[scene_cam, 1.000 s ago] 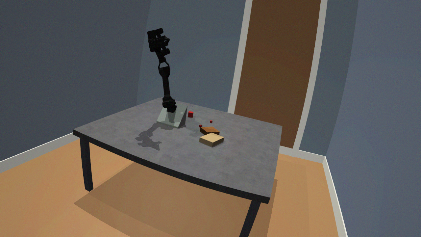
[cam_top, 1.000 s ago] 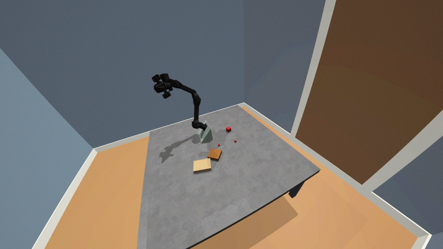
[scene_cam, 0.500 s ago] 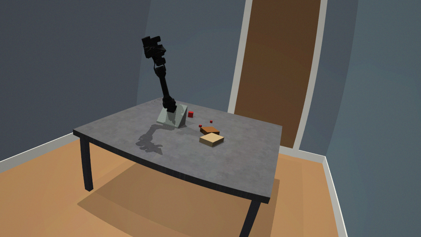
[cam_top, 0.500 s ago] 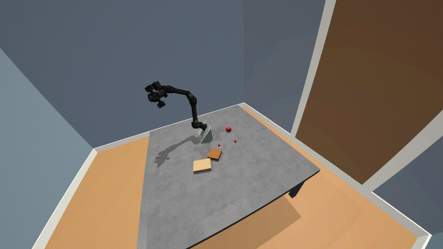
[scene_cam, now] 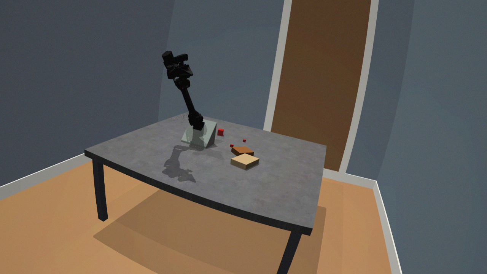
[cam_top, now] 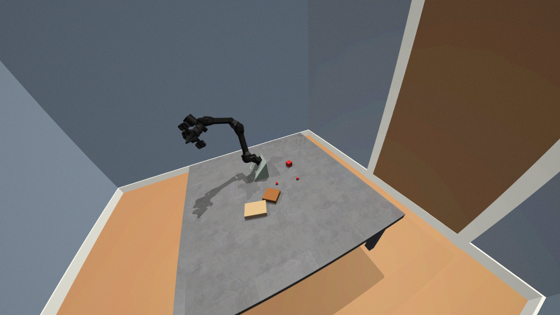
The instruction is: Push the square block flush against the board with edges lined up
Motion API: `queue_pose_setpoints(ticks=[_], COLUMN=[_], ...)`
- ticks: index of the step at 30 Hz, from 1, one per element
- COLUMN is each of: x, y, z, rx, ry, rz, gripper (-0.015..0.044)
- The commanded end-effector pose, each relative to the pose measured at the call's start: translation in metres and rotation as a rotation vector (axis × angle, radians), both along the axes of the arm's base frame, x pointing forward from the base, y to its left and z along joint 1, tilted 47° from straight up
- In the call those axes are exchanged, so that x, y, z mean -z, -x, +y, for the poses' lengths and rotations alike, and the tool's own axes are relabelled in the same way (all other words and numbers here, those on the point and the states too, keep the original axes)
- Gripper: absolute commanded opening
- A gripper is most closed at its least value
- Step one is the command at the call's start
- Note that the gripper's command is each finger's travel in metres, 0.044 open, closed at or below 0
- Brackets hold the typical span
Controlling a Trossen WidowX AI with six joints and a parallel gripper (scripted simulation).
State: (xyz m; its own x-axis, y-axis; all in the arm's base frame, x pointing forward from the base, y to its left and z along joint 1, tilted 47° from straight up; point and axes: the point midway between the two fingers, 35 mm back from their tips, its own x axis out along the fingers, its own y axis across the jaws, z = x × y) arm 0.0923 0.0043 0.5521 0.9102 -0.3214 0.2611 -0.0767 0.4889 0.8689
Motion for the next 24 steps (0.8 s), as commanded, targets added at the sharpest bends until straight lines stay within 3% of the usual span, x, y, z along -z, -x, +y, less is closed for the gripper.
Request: queue_pose_setpoints(ticks=[1, 24], x=[0.009, 0.082], y=[-0.014, -0.099], z=[-0.020, -0.104], rx=[0.019, 0.077], ry=[-0.008, 0.051], rz=[0.054, 0.440], gripper=[0.0000, 0.0000])
